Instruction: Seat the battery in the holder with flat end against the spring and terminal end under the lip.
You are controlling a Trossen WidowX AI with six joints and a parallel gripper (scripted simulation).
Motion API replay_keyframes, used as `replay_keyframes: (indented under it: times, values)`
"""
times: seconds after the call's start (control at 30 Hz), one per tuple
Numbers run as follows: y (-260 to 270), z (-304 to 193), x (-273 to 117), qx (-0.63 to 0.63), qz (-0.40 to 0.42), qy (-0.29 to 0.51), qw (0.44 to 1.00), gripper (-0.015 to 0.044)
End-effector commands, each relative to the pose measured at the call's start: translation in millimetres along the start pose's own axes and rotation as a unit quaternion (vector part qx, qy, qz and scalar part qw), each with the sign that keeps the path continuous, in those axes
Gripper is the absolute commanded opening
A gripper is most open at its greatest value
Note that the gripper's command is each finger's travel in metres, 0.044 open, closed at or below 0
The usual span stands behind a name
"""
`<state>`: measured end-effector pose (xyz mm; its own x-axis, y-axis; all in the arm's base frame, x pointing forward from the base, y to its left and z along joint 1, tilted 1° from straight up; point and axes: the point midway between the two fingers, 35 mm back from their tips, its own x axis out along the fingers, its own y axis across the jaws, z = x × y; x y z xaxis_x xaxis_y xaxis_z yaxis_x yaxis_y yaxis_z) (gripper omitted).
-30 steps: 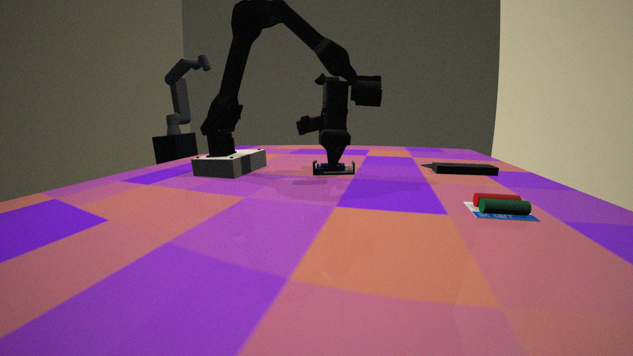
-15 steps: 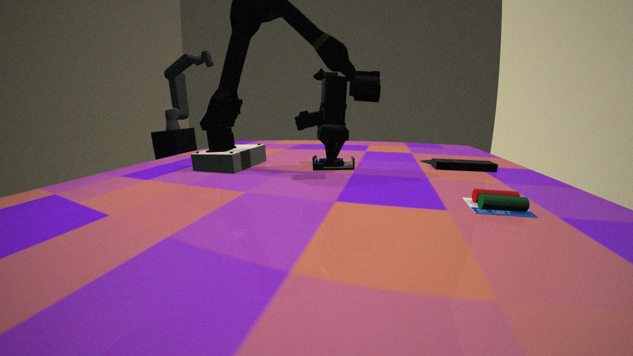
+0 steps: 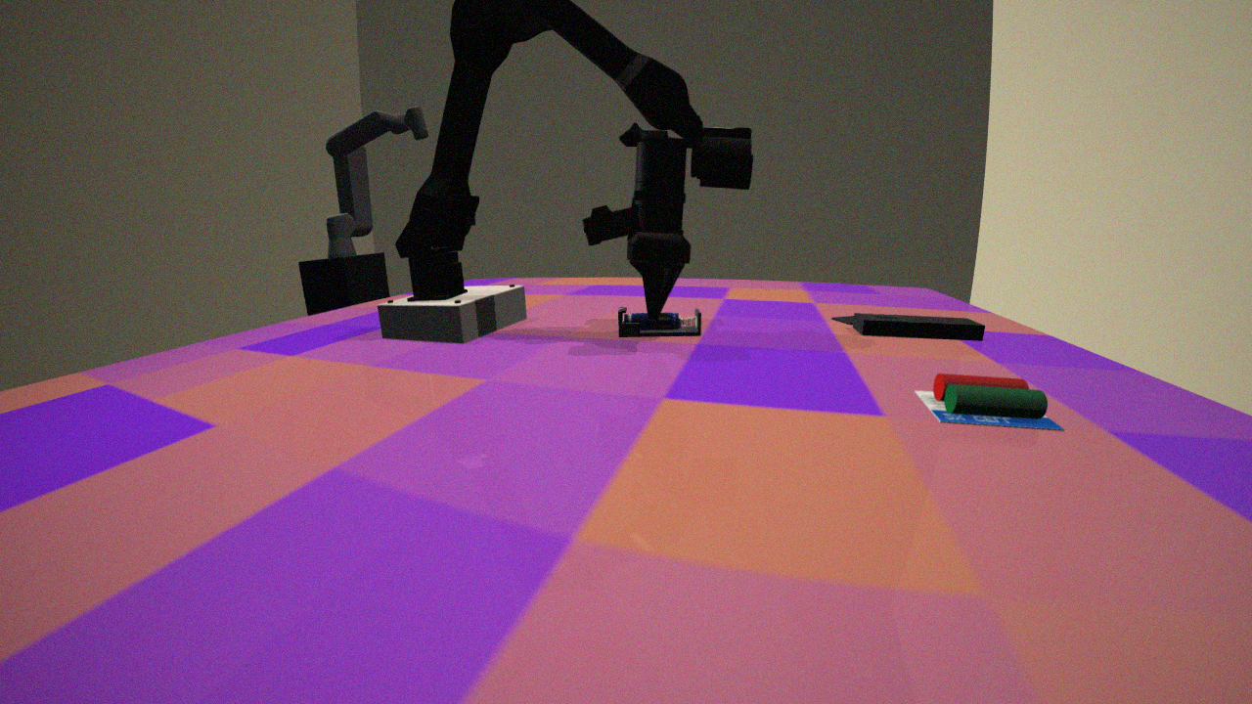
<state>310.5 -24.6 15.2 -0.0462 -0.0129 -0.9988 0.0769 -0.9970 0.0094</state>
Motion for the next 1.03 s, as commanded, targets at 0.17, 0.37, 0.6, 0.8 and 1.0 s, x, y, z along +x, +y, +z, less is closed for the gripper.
replay_keyframes:
  times: [0.17,0.37,0.6,0.8,1.0]
  values:
    - [-1,3,-60,0.000,0.000,0.000,1.000,0.0375]
    - [-1,5,-73,0.000,0.000,0.000,1.000,0.0440]
    - [-1,5,-73,0.000,0.000,0.000,1.000,0.0440]
    - [-1,5,-73,0.000,0.000,0.000,1.000,0.0440]
    - [-1,5,-73,0.000,0.000,0.000,1.000,0.0440]
